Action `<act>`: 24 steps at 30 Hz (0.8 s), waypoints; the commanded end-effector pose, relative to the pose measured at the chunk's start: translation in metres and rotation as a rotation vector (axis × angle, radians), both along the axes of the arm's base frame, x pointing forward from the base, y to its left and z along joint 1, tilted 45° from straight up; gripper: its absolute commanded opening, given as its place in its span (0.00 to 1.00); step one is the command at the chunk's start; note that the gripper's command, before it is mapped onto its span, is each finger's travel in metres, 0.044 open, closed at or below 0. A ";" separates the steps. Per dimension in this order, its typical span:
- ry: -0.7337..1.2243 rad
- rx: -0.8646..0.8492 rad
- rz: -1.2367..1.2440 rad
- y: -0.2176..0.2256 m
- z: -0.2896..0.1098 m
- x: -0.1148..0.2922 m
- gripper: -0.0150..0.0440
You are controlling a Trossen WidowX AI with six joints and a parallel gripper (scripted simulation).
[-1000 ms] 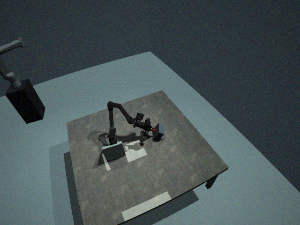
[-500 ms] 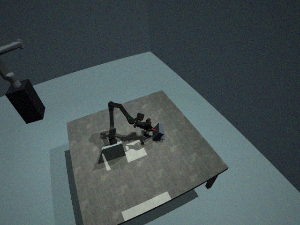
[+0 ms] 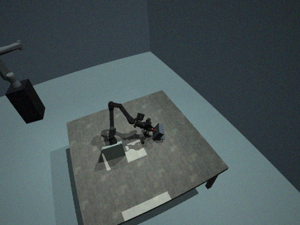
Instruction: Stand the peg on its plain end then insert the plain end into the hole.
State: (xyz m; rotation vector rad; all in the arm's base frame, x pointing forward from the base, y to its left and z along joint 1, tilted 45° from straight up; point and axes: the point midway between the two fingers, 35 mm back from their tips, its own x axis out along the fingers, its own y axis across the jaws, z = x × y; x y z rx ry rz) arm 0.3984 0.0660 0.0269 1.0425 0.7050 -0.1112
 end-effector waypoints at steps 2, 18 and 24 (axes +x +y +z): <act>0.001 0.000 0.000 0.000 0.000 0.000 0.57; 0.000 0.000 -0.001 -0.002 0.006 -0.006 1.00; 0.000 0.000 -0.001 -0.004 0.010 -0.009 1.00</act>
